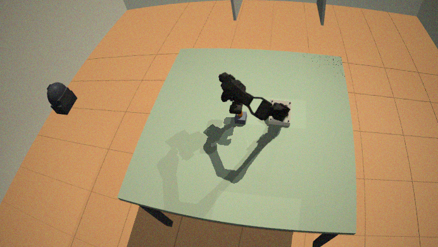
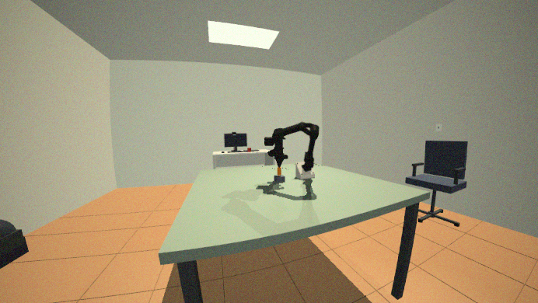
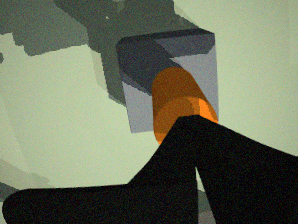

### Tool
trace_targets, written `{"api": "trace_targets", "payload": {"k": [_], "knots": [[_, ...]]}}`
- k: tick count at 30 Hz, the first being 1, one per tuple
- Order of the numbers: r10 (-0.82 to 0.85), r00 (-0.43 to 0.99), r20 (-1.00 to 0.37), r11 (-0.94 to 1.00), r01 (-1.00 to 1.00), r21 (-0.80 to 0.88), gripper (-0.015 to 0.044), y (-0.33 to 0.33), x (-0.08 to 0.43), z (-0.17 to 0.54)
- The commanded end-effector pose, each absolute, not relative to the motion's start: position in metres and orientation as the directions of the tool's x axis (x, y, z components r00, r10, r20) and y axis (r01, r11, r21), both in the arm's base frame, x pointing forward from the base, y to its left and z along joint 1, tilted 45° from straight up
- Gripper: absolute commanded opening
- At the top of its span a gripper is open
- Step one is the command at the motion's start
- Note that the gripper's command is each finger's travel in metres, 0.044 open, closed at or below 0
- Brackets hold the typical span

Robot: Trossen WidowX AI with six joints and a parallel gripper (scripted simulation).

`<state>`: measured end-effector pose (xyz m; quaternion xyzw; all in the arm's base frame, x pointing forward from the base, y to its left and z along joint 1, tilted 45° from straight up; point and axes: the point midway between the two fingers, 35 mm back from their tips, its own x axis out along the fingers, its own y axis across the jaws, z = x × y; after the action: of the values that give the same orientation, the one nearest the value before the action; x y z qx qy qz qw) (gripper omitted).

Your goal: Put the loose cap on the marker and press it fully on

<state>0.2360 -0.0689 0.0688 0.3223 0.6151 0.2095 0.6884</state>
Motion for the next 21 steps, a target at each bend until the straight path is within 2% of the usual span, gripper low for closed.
{"api": "trace_targets", "payload": {"k": [1, 8, 12, 21], "knots": [[0.684, 0.156, -0.712, 0.706, 0.106, 0.701, 0.0000, -0.069, 0.236, 0.069], [0.654, 0.204, -0.728, 0.706, 0.182, 0.685, 0.0000, -0.125, 0.223, 0.125], [0.653, 0.206, -0.729, 0.703, 0.192, 0.684, 0.0000, -0.130, 0.220, 0.132], [0.653, 0.206, -0.729, 0.703, 0.192, 0.684, 0.0236, -0.130, 0.220, 0.132]]}}
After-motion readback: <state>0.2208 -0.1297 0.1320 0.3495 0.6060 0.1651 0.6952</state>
